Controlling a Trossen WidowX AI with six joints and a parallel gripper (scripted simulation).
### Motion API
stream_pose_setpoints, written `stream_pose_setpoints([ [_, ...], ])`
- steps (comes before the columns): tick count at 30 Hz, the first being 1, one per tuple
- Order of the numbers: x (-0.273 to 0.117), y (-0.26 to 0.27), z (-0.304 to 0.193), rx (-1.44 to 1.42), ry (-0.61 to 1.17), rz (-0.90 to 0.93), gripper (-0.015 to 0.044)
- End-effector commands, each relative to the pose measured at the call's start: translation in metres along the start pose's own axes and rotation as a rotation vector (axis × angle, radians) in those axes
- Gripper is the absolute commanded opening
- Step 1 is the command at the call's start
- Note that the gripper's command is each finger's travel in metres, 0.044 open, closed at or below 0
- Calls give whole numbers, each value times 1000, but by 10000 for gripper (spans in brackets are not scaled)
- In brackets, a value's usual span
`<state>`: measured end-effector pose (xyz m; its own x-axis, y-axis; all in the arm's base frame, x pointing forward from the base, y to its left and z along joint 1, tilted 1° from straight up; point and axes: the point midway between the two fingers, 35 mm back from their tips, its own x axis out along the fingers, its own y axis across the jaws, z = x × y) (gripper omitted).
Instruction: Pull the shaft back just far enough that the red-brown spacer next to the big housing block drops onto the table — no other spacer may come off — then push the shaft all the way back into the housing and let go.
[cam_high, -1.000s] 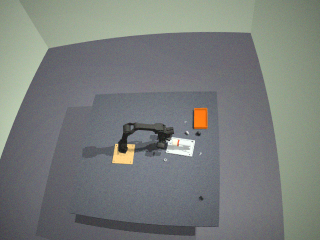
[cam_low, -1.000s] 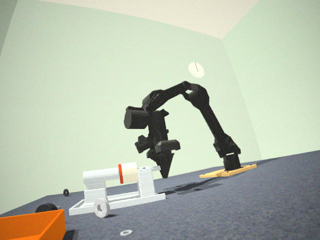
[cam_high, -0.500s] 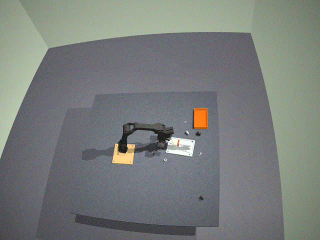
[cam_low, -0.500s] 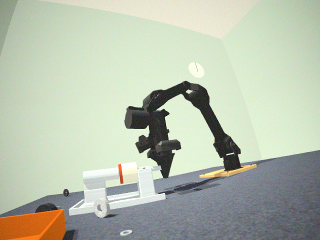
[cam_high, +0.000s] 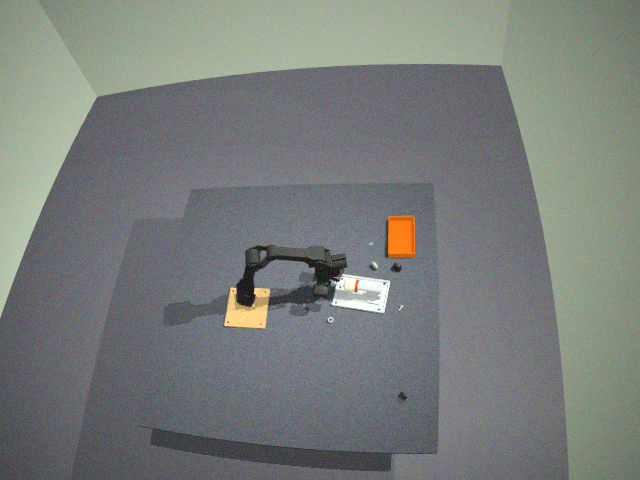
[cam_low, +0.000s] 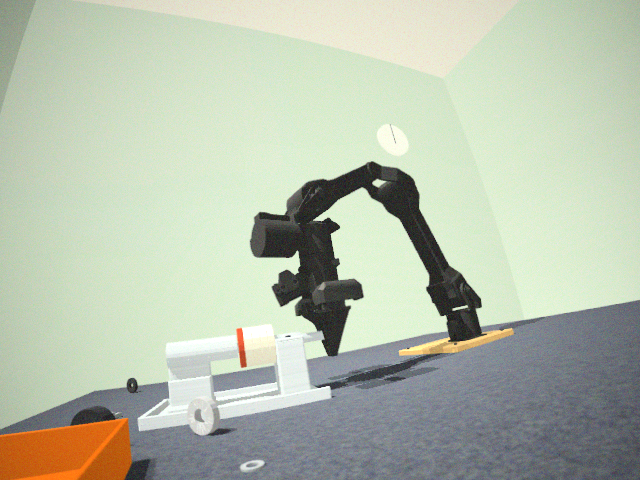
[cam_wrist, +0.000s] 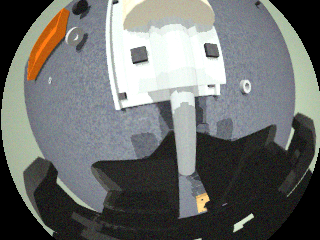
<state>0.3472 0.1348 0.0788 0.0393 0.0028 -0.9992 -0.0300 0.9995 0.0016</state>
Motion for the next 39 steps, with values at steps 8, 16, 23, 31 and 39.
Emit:
stream_pose_setpoints([
  [8,0,0,-4,1,5,1,0],
  [16,0,0,-5,1,6,1,0],
  [23,0,0,-6,1,6,1,0],
  [31,0,0,-7,1,6,1,0],
  [39,0,0,-8,1,6,1,0],
])
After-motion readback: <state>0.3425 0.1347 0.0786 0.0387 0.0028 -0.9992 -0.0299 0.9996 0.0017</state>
